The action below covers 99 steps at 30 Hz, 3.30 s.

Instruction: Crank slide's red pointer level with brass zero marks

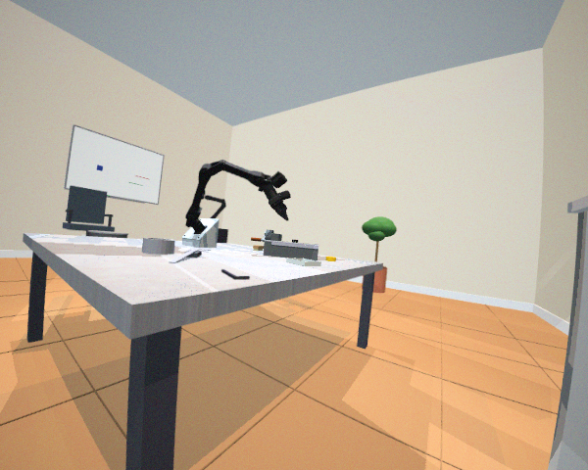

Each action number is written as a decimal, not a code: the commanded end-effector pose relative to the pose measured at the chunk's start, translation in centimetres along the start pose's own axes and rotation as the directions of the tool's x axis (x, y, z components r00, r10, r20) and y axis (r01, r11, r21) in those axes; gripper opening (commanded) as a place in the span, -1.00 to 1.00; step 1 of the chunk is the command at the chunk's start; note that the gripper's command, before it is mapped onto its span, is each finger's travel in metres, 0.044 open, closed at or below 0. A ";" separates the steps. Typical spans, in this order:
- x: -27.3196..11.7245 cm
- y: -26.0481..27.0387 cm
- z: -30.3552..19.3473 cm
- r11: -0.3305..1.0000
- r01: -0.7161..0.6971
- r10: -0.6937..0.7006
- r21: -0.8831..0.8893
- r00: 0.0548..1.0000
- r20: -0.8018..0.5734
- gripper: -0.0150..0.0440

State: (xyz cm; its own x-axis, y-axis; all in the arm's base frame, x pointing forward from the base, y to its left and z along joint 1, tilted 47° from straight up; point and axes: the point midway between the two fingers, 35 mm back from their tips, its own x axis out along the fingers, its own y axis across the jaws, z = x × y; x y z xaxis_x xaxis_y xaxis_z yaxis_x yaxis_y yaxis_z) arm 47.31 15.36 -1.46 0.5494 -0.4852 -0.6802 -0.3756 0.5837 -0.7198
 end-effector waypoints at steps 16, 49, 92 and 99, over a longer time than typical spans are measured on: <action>-4.8 -2.1 -4.3 0.999 -0.045 0.043 0.023 0.997 0.068 1.00; -1.9 -1.7 -13.8 0.996 -0.090 0.085 0.028 0.987 0.137 1.00; 3.1 -1.2 -17.9 0.996 -0.087 0.082 0.026 0.987 0.136 1.00; 3.9 -1.2 -18.6 0.996 -0.085 0.081 0.026 0.987 0.136 1.00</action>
State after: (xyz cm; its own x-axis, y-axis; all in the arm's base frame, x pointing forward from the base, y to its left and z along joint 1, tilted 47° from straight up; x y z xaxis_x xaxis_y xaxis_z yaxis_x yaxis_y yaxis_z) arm 36.62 1.16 -4.92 0.6278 -0.3431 -0.6987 -0.3838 0.6444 -0.6614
